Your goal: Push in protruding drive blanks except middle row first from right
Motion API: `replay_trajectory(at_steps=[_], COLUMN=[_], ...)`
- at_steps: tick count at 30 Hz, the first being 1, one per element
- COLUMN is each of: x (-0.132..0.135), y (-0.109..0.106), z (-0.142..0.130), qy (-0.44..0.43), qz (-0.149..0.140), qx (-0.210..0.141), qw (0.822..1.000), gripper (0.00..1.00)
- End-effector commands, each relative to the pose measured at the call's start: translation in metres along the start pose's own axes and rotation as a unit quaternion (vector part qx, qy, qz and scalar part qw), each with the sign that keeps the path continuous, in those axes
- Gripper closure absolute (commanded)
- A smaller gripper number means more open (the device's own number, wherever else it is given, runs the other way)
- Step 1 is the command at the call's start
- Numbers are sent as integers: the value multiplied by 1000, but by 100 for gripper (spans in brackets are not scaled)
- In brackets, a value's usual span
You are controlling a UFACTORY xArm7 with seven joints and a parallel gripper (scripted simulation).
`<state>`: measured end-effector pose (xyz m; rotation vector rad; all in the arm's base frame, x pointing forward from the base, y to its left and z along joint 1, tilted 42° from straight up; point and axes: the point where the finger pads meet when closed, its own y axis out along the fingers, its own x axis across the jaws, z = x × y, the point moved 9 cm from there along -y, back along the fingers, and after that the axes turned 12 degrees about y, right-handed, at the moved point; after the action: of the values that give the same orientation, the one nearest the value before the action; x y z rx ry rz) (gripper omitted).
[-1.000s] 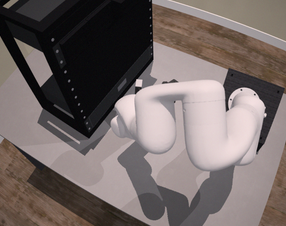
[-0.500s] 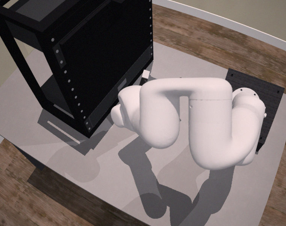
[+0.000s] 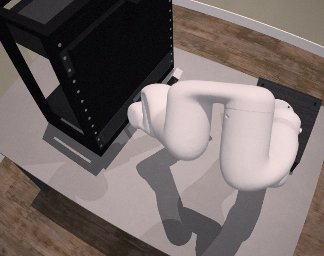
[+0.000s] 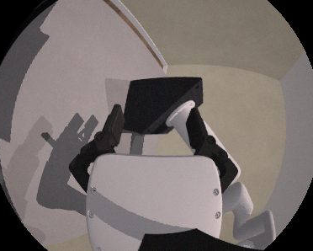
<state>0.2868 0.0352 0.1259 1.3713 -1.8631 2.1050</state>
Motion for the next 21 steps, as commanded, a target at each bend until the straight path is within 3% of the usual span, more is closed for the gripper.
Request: replay_trajectory(at_steps=[1, 9, 21], x=[5, 21, 40], y=[2, 8, 16], z=[4, 11, 19], qy=[30, 124, 251], qz=[4, 12, 17], qx=[-17, -77, -160], qw=[999, 989, 954], gripper=[0, 0, 0])
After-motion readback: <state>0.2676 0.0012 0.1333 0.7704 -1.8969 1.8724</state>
